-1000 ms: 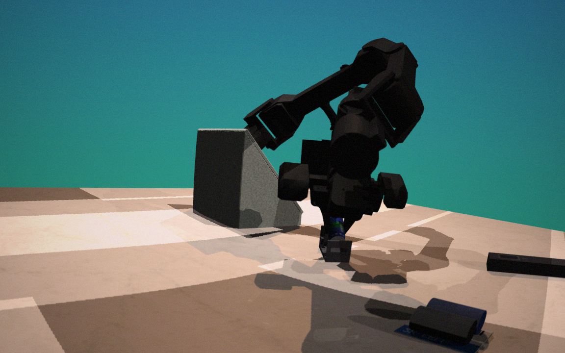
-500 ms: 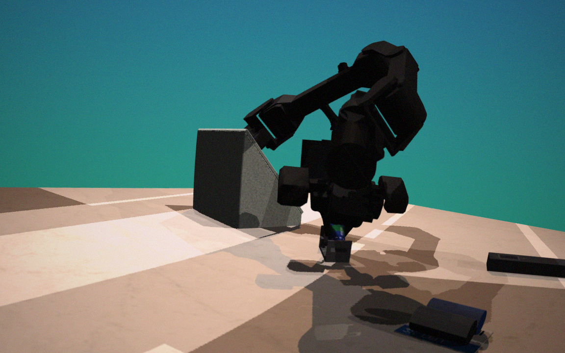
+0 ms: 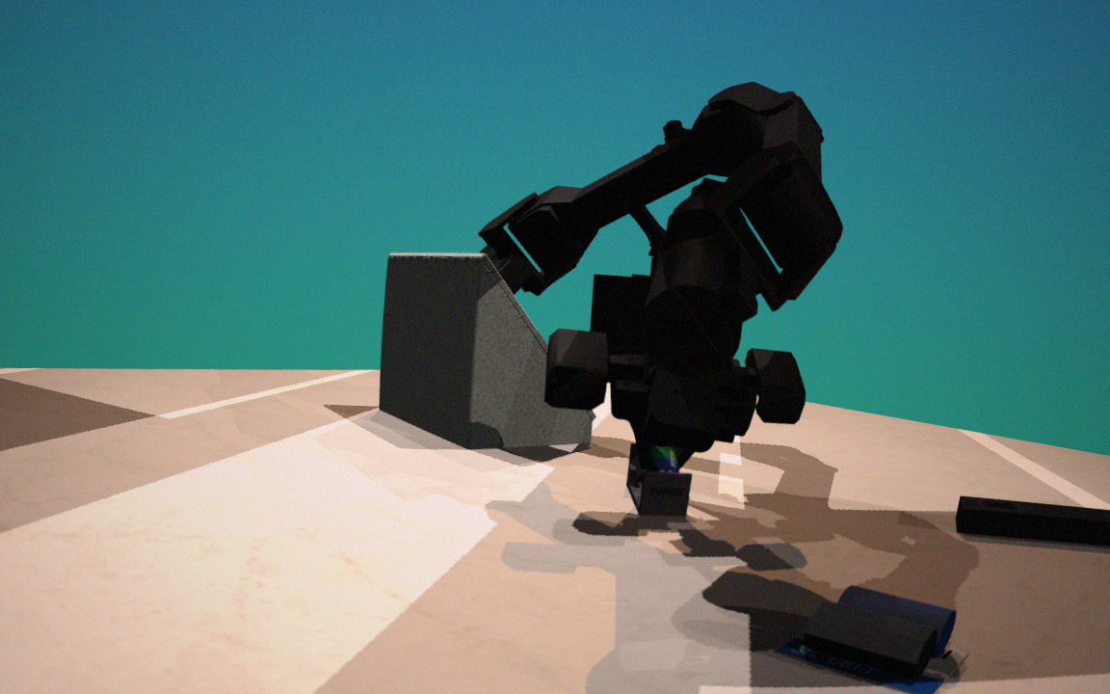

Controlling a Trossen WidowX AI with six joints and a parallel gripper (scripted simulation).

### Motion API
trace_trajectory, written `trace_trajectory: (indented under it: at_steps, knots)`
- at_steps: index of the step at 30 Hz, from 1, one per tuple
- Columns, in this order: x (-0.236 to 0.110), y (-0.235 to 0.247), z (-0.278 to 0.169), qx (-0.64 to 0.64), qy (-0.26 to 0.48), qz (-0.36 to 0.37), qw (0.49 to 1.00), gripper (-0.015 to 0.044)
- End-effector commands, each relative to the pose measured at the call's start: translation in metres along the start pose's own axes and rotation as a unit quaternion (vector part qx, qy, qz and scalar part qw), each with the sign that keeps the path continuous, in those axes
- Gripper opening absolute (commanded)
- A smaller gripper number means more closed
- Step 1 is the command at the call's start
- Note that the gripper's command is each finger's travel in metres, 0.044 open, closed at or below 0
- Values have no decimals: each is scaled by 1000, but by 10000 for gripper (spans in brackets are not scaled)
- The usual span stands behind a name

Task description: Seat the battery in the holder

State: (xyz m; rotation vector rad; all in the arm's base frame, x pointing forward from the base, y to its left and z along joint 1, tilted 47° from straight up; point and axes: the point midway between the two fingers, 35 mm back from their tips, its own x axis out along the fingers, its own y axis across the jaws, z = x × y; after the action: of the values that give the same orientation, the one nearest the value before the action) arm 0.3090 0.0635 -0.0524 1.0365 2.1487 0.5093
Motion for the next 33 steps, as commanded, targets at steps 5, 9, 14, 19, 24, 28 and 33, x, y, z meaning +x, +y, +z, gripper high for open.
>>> trace_trajectory:
  at_steps: [5,9,14,19,24,28,33]
  knots:
    - [-2,-2,6,-3,0,-1,1000,84]
    - [-3,-2,8,-3,0,-2,1000,84]
    - [-4,-2,10,-3,0,-2,1000,84]
    - [-3,-2,10,-2,-7,-5,1000,84]
    - [-2,-2,10,-2,-17,-8,1000,84]
    - [-1,-3,10,-1,-25,-10,1000,84]
    - [0,-3,11,0,-36,-13,999,84]
